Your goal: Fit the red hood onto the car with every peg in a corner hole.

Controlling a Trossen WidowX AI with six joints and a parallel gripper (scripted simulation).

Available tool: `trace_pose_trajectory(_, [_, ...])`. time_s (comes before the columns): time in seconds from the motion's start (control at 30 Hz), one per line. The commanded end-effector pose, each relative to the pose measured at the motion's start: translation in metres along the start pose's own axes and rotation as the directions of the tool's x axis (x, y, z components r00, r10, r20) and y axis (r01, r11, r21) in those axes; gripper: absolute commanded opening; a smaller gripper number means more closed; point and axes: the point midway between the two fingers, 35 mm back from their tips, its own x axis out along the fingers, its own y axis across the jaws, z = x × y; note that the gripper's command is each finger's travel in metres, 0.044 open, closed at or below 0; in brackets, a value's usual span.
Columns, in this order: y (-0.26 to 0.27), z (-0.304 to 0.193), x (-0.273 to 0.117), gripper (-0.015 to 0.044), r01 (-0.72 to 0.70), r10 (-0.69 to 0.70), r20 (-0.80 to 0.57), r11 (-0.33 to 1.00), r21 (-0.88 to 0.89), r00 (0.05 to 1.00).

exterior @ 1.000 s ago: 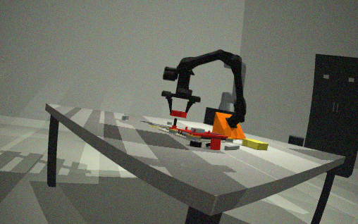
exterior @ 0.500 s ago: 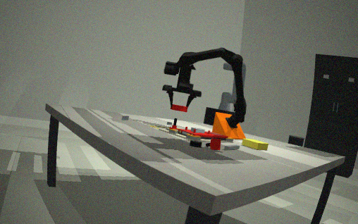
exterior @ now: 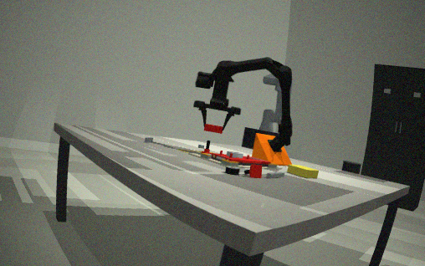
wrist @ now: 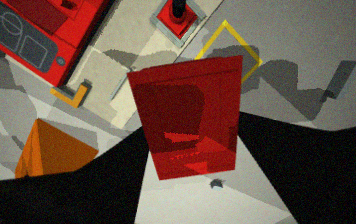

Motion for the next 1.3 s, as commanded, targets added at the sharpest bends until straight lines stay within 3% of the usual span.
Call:
trace_pose_trajectory(0.0, [0.003, 0.013, -0.004, 0.0000, 0.009, -0.010, 0.004, 0.999, 0.049, 1.000])
trace_pose_trajectory(1.27, [0.050, 0.117, -0.008, 0.0000, 0.007, -0.011, 0.004, 0.827, 0.562, 1.000])
